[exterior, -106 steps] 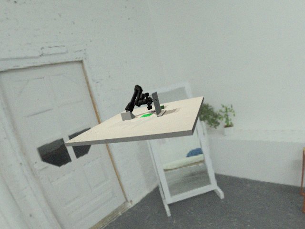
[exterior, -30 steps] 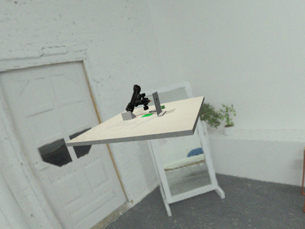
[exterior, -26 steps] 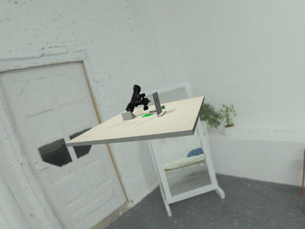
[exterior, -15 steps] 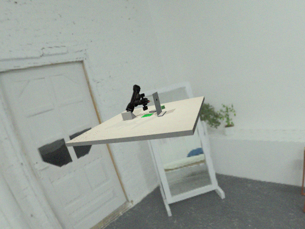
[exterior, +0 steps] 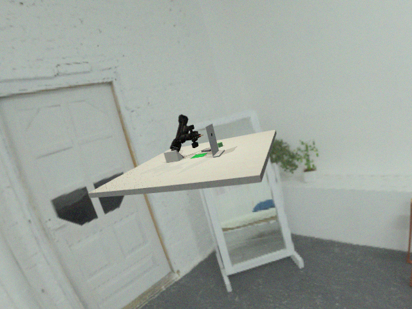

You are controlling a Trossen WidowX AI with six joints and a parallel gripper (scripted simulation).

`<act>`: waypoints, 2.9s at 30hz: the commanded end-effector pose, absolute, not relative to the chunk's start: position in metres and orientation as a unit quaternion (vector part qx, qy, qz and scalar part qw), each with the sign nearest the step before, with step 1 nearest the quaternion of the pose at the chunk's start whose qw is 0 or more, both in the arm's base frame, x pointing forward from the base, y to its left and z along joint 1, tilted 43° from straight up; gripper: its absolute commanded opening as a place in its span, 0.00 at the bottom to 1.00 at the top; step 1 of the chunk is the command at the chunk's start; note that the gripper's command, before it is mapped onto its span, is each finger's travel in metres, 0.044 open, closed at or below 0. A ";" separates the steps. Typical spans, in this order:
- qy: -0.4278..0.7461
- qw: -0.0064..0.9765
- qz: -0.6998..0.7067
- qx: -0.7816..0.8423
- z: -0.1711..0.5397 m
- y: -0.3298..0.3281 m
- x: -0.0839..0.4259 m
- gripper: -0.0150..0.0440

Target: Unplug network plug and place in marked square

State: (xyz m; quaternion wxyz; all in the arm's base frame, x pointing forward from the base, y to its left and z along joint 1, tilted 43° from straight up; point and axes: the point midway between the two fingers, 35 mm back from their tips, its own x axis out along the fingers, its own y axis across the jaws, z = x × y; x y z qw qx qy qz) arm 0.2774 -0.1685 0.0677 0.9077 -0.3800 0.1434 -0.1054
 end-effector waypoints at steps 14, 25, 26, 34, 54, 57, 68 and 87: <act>0.128 0.906 -0.109 -0.388 0.097 -0.189 0.261 0.25; 0.142 0.904 -0.088 -0.394 0.096 -0.191 0.257 0.25; 0.147 0.903 -0.082 -0.395 0.093 -0.190 0.257 0.25; 0.180 0.896 -0.027 -0.404 0.075 -0.183 0.259 0.25; 0.226 0.876 0.116 -0.411 0.045 -0.153 0.254 0.25; 0.229 0.872 0.137 -0.410 0.042 -0.147 0.252 0.25; 0.229 0.859 0.213 -0.405 0.037 -0.125 0.243 0.25; 0.198 0.840 0.329 -0.383 0.046 -0.083 0.223 0.25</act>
